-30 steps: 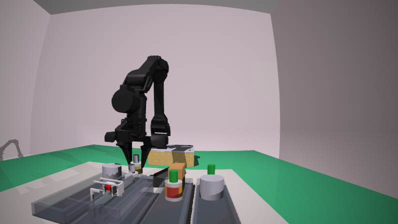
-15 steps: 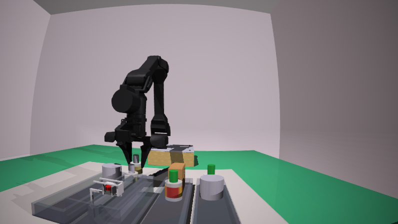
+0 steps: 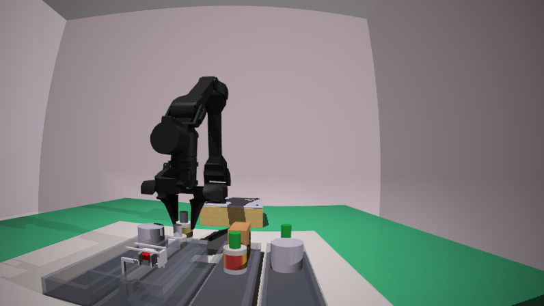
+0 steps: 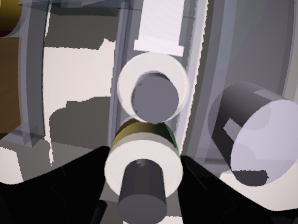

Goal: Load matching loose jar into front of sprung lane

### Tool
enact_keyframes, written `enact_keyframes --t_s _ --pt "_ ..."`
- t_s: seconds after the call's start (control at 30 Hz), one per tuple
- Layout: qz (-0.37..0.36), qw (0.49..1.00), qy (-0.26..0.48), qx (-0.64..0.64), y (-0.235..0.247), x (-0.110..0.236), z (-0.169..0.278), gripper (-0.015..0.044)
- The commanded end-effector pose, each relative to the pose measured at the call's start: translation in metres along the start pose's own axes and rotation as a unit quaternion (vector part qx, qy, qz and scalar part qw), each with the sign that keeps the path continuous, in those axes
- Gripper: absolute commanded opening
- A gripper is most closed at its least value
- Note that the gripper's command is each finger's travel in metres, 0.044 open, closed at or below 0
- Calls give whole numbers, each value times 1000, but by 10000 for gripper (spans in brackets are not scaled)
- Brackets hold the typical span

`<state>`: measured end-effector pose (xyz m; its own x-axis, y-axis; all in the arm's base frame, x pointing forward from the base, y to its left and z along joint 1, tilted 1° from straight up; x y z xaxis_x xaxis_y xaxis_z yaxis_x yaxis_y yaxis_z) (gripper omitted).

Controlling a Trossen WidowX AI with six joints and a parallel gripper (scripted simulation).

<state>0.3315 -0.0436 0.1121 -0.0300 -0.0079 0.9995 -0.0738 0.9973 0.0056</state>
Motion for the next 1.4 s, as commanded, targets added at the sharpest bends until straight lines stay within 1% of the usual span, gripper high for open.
enact_keyframes --t_s 0.0,1.37 --pt "3 1000 -12 -1 -1 2 -4 0" --pt "3 1000 -12 -1 -2 -3 -8 0"
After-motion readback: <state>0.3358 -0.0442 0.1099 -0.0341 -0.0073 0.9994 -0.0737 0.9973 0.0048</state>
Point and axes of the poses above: the point midway between the two fingers, 35 mm back from their tips, its own x axis back along the fingers, its own y axis across the jaws, z = x × y, the point moved 8 cm from there along x, back along the fingers, and after that the axes turned 13 degrees about x, right-handed, at the moved point
